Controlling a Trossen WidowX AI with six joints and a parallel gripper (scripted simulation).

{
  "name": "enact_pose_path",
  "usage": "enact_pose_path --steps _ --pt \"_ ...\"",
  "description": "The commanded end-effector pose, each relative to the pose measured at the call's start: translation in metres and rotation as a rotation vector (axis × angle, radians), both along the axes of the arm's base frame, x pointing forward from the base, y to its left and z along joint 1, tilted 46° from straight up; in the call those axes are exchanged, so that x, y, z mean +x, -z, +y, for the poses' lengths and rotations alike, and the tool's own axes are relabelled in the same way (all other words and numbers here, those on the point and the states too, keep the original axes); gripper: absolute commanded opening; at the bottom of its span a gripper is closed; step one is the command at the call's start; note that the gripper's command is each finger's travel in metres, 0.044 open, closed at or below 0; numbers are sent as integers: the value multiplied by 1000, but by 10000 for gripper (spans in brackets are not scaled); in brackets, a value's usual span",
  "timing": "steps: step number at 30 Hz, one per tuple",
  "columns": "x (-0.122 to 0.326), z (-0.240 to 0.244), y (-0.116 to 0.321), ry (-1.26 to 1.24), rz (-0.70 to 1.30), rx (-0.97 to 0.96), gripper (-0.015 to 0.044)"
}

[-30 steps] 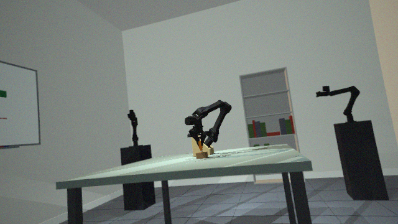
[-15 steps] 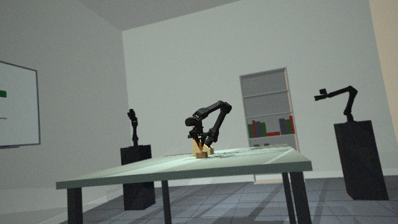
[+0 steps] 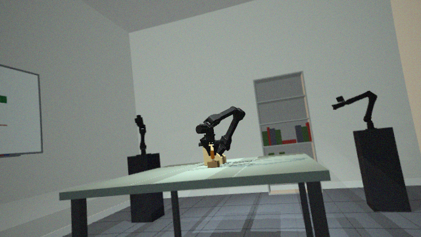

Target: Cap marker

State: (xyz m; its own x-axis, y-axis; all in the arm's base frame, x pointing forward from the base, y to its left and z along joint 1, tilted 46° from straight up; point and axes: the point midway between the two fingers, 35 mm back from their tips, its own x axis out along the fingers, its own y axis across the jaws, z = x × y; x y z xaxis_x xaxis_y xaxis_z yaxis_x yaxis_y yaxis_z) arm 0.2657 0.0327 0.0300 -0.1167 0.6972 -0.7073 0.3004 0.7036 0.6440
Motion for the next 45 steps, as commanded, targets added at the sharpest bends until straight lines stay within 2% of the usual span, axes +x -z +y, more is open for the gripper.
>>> enact_pose_path --steps 1,5,9,14,20,22,26,37,45 --pt "0 0 0 0 0 0 341" --pt "0 0 0 0 0 0 440" --pt "2 -7 -6 0 0 -2 440" --pt "9 -51 -51 0 1 -3 440" --pt "9 -53 -53 0 1 -3 440" --pt "8 -52 -51 -46 -45 5 387" --pt "4 -47 -45 -268 -264 45 282" --pt "4 -47 -45 -280 -276 47 0" --pt "4 -47 -45 -280 -276 47 0"
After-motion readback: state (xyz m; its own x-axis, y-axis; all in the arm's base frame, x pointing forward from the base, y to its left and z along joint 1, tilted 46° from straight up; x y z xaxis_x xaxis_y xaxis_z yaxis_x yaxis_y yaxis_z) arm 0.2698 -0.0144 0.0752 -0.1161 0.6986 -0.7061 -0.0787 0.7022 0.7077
